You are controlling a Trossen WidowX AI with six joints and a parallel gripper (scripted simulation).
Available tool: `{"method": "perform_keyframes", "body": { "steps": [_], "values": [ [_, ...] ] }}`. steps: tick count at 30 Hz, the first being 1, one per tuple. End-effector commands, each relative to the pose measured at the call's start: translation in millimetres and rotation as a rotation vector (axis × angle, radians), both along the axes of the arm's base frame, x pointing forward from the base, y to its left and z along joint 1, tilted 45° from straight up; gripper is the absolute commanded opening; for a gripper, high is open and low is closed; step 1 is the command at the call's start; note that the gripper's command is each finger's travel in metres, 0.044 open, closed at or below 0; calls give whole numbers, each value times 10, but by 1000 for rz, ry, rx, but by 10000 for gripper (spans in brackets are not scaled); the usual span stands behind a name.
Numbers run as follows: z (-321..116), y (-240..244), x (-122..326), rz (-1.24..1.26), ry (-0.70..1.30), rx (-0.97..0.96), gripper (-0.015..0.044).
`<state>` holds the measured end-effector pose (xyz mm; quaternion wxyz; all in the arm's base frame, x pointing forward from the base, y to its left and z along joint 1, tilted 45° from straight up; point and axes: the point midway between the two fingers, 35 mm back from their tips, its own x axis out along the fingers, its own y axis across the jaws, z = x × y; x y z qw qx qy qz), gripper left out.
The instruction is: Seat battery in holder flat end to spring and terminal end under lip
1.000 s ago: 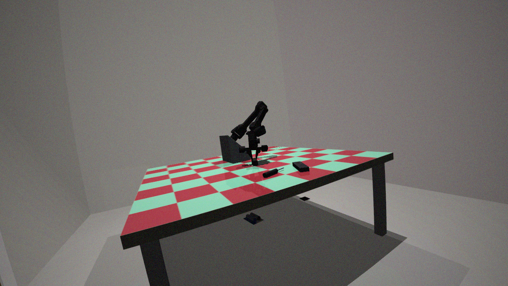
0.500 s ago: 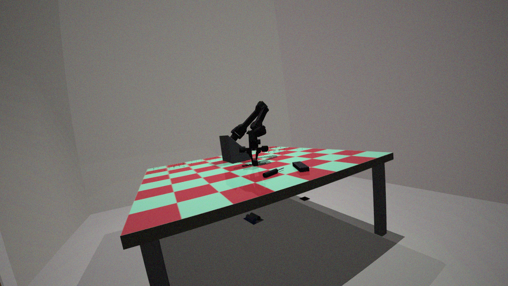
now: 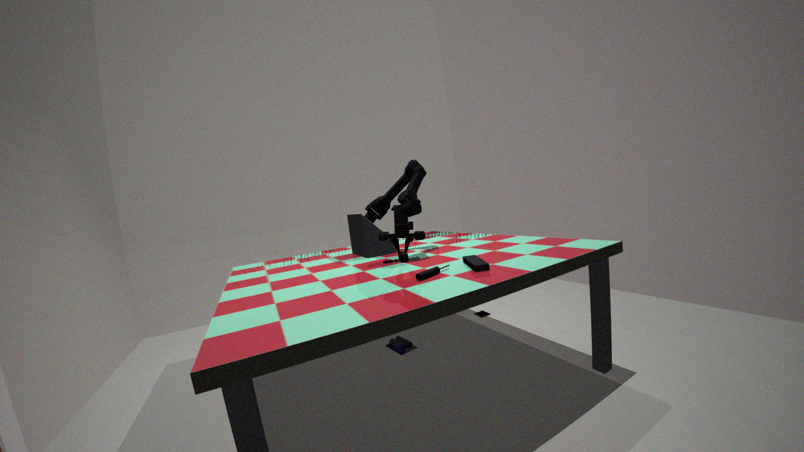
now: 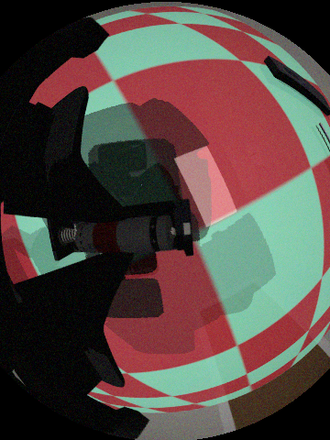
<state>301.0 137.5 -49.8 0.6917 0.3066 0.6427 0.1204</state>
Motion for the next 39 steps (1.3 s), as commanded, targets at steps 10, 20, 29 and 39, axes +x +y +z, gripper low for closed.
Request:
{"method": "perform_keyframes", "body": {
  "steps": [10,20,29,39],
  "values": [
    [-42,24,-57,59,79,13,59],
    [-26,37,-53,96,119,22,59],
    [-6,52,-47,126,153,27,59],
    [2,60,-18,142,170,26,59]
  ]
}}
